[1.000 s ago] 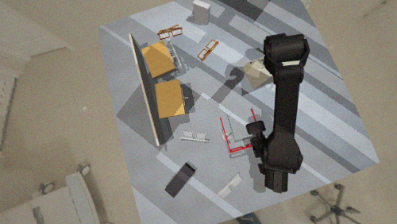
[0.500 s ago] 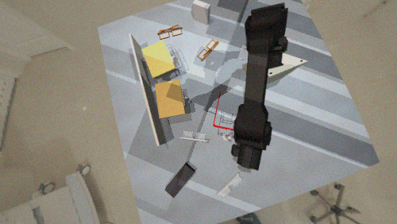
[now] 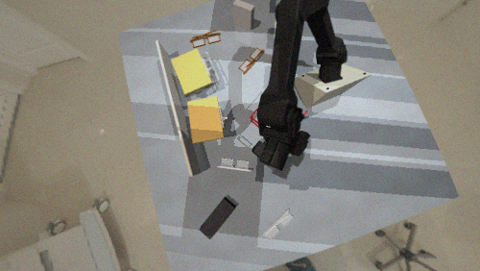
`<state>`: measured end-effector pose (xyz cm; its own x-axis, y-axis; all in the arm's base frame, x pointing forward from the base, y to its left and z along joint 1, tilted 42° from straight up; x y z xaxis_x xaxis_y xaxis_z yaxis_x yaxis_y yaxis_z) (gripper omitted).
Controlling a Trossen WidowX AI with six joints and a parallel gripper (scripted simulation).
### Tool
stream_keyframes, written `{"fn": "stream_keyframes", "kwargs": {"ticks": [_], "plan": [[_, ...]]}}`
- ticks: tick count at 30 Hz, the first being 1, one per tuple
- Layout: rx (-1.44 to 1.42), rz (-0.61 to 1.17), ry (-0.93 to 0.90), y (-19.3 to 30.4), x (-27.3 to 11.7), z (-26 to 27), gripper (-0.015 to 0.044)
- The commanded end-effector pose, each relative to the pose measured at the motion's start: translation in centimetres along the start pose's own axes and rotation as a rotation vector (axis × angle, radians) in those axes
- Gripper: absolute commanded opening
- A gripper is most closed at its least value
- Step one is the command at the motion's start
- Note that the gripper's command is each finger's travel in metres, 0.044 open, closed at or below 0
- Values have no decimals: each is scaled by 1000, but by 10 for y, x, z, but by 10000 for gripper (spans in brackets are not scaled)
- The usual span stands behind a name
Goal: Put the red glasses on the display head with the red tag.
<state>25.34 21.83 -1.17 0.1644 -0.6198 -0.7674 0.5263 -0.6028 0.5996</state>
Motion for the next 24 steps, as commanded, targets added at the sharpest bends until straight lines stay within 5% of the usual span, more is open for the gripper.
{"fn": "stream_keyframes", "kwargs": {"ticks": [1,12,24], "plan": [[126,10,1,20,2,9,0],[485,29,-4,72,11,40,0],[507,30,-4,75,19,41,0]]}}
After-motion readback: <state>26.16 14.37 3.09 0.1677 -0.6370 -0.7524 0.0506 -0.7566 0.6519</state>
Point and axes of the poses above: the point midway between the two fingers, 35 mm back from their tips, its own x axis out along the fingers, its own z axis across the jaws, y = z × x, the point moved 5 cm from there along -x, back along the fingers, and after that the axes turned 5 degrees about x, right-handed, at the moved point
